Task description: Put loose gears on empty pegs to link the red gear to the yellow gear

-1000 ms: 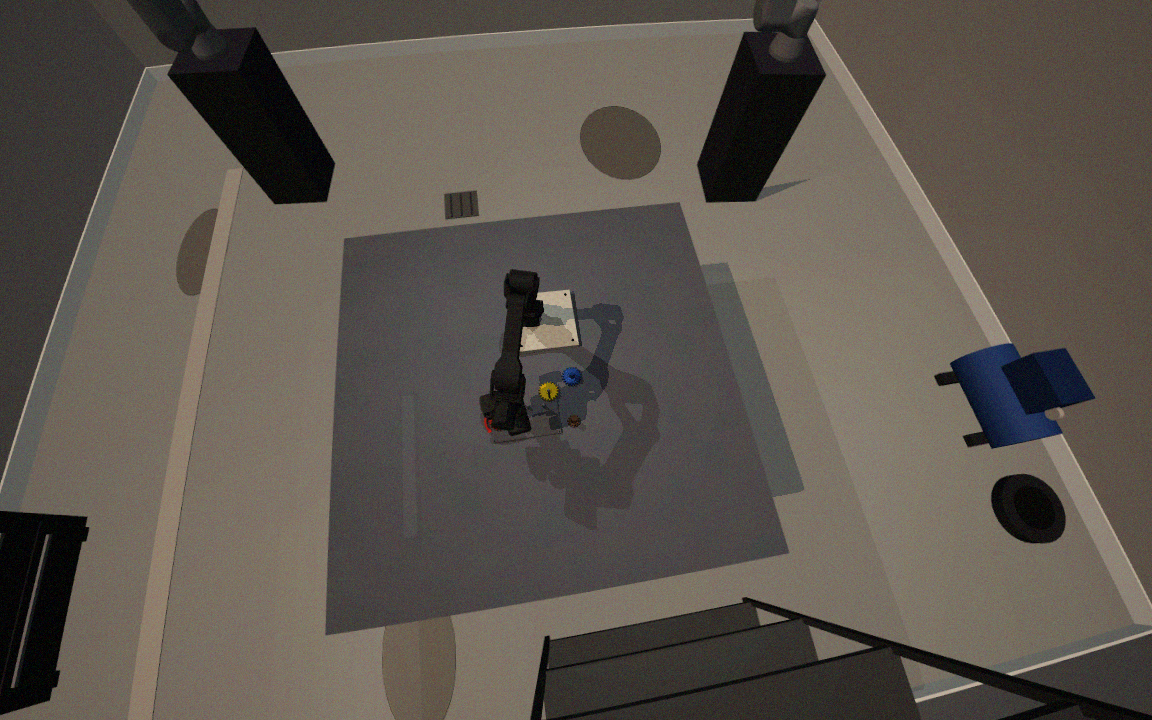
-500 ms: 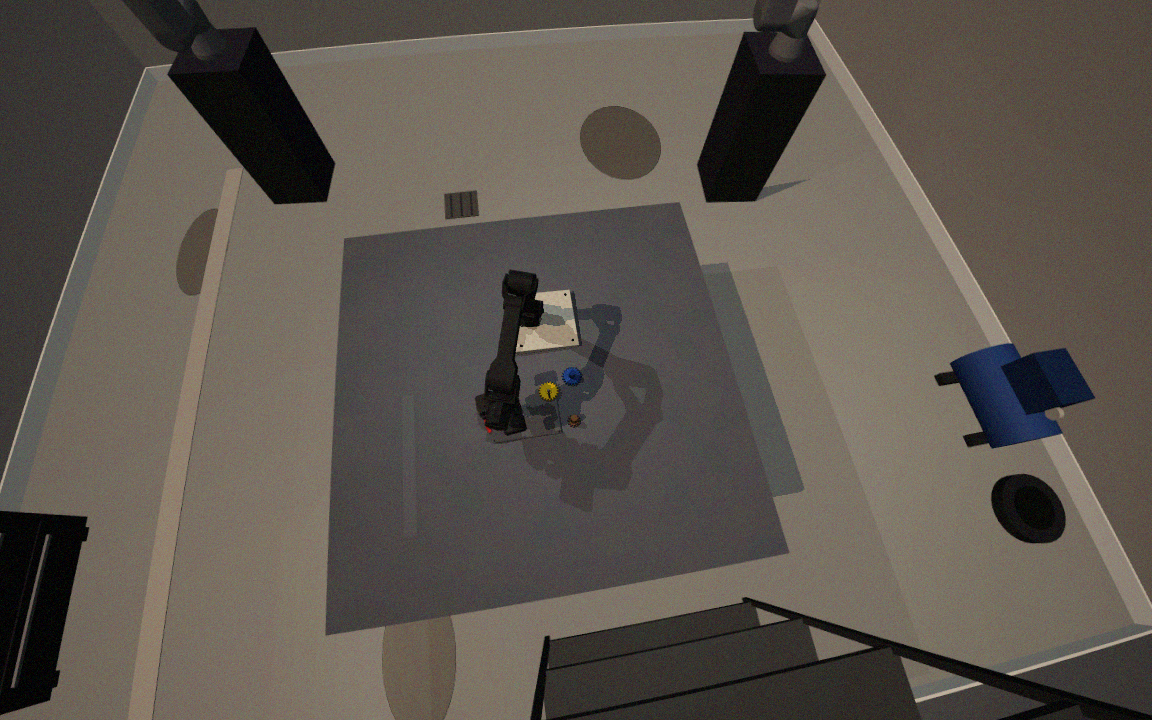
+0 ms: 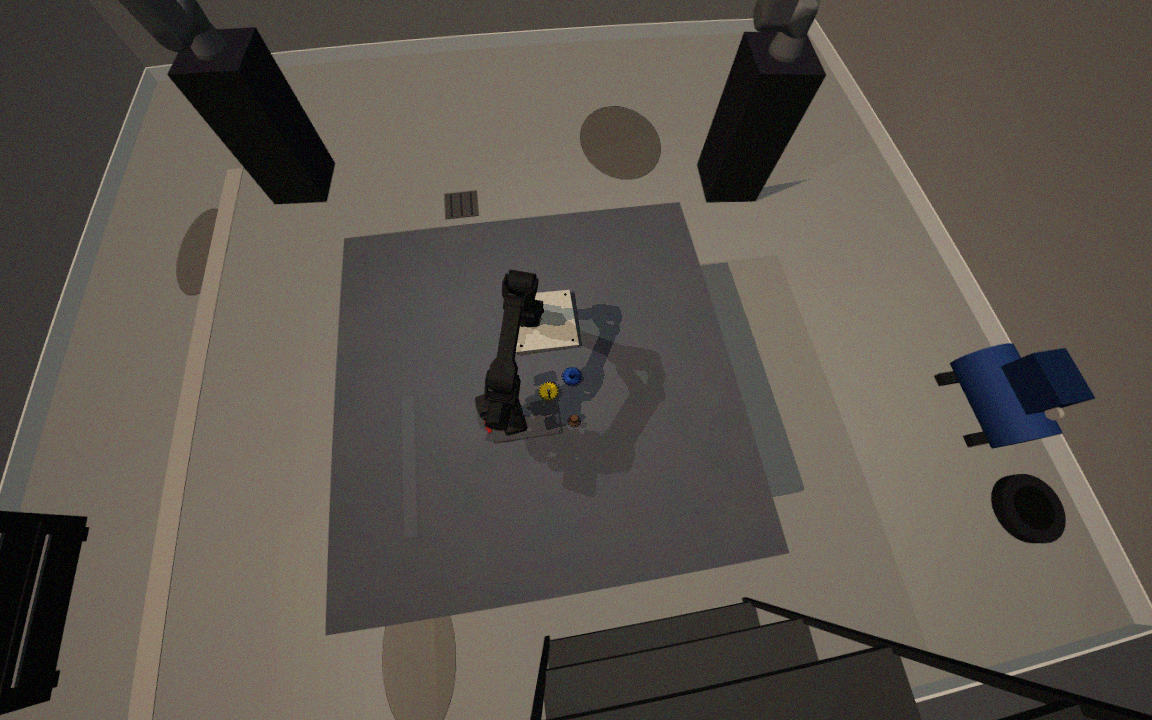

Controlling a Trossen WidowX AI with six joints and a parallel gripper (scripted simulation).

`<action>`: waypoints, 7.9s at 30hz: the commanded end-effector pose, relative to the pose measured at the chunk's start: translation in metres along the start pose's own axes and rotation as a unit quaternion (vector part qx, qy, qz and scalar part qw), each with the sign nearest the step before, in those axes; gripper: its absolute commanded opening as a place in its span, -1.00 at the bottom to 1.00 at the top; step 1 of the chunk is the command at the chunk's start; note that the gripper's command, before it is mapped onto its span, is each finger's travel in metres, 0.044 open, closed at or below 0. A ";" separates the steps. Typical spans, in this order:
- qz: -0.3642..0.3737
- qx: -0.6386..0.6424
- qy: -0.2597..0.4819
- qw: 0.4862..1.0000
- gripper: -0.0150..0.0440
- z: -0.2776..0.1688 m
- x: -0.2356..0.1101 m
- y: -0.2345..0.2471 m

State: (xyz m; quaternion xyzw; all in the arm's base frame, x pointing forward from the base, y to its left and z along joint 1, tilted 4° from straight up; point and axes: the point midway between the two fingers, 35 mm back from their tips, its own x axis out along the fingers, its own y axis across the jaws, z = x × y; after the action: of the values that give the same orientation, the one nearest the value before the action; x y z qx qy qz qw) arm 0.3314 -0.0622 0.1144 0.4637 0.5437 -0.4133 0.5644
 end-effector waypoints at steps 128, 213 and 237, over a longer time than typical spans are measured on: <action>0.000 0.076 0.002 0.997 -0.49 0.000 0.046 -0.001; -0.002 -0.049 0.006 0.999 0.87 -0.138 0.009 -0.025; -0.002 -0.104 0.011 0.994 1.00 -0.214 0.035 -0.078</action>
State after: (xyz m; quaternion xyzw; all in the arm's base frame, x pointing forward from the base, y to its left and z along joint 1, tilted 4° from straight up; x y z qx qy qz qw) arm 0.2099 0.1305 0.0832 0.4071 0.5912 -0.3454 0.6046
